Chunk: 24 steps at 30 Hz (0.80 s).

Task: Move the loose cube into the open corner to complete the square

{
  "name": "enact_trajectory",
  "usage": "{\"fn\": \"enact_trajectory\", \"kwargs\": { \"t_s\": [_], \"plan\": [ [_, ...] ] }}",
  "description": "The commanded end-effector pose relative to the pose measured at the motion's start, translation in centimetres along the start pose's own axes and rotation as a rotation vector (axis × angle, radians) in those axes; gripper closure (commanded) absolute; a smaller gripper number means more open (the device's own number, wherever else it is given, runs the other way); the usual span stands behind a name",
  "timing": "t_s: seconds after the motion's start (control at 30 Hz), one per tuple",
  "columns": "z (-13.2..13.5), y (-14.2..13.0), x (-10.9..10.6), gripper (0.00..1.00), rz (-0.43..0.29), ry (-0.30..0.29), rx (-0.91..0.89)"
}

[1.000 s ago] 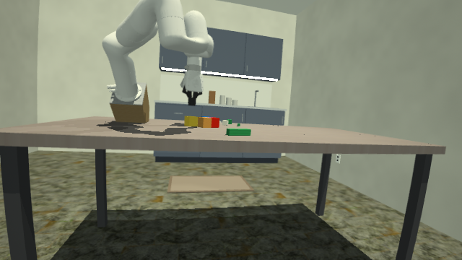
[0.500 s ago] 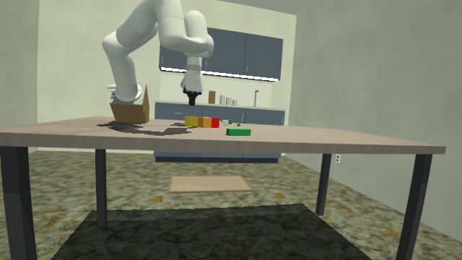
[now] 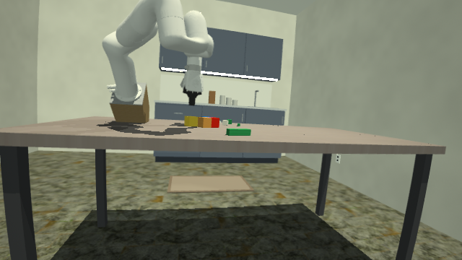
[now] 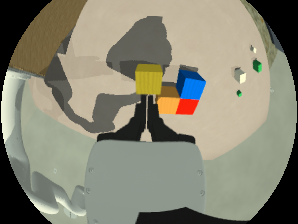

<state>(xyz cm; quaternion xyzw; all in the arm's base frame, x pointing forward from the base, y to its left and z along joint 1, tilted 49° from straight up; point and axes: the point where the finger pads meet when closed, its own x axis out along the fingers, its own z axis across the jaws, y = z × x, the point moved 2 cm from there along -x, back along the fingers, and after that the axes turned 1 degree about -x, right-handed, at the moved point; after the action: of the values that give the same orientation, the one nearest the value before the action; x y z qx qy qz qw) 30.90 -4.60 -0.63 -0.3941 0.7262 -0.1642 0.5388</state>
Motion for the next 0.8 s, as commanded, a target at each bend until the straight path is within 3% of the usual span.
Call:
{"fn": "enact_trajectory", "kwargs": {
  "t_s": [0.0,0.37,0.77],
  "plan": [
    [0.1,0.0,-0.2,1.0,0.0,-0.004,-0.017],
    [-0.3,0.1,-0.1,1.0,0.001,-0.003,-0.226],
    [-1.7,0.3,-0.1,1.0,-0.003,-0.001,-0.79]
  ]
}}
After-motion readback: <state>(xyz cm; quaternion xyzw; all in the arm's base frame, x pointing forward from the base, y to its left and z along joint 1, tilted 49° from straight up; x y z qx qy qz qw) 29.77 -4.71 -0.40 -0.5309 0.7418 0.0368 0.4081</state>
